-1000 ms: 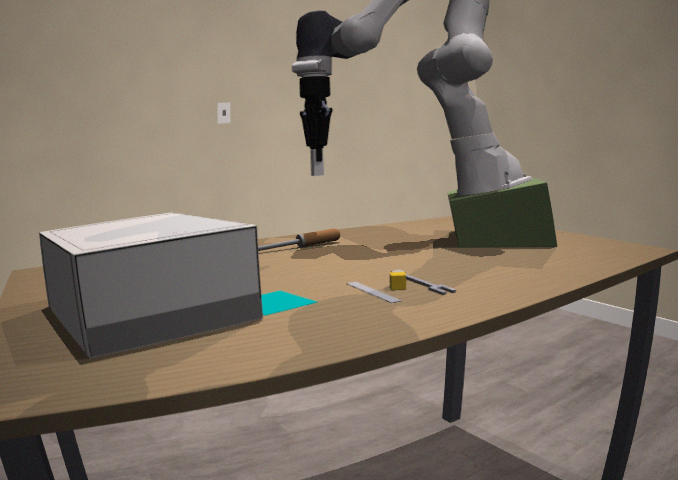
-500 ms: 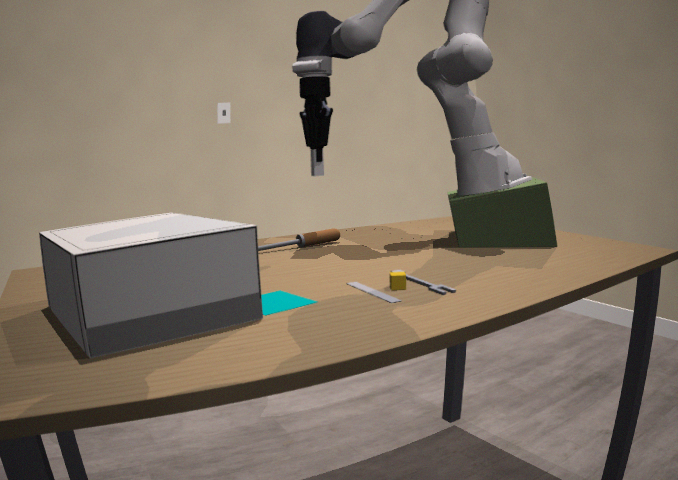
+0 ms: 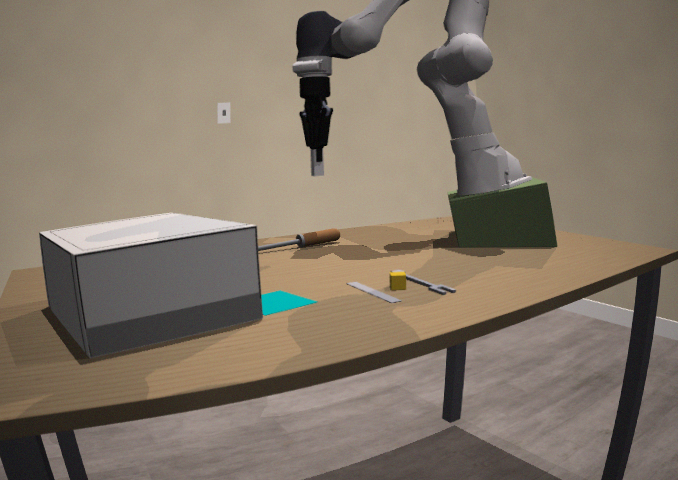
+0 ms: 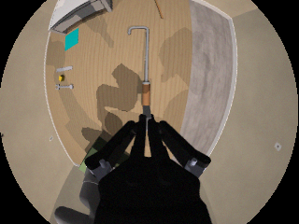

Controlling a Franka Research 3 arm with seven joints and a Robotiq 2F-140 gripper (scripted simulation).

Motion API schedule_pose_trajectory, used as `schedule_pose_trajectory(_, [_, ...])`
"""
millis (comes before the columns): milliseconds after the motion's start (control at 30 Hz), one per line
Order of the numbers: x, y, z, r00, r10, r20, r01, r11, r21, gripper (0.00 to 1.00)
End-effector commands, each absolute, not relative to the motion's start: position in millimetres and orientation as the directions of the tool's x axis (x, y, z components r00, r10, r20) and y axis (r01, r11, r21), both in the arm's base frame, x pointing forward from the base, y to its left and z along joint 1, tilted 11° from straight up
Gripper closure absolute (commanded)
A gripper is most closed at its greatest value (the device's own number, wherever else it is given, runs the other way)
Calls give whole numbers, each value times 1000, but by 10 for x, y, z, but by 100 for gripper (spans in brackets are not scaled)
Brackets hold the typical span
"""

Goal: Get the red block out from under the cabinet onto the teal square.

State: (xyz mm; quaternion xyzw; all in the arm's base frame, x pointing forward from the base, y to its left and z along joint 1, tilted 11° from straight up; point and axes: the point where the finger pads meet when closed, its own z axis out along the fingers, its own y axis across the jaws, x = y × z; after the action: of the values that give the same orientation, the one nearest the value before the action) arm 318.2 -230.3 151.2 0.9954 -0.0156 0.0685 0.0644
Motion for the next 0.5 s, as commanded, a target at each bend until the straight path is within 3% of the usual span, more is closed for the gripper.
schedule_pose_trajectory(0, [3193,-2310,1523,990,-13,140,-31,-991,129,100])
schedule_pose_trajectory(33, [3193,-2310,1523,990,-13,140,-31,-991,129,100])
schedule_pose_trajectory(67, [3193,-2310,1523,990,-13,140,-31,-991,129,66])
schedule_pose_trajectory(467, [3193,-2310,1523,990,-13,140,-31,-991,129,66])
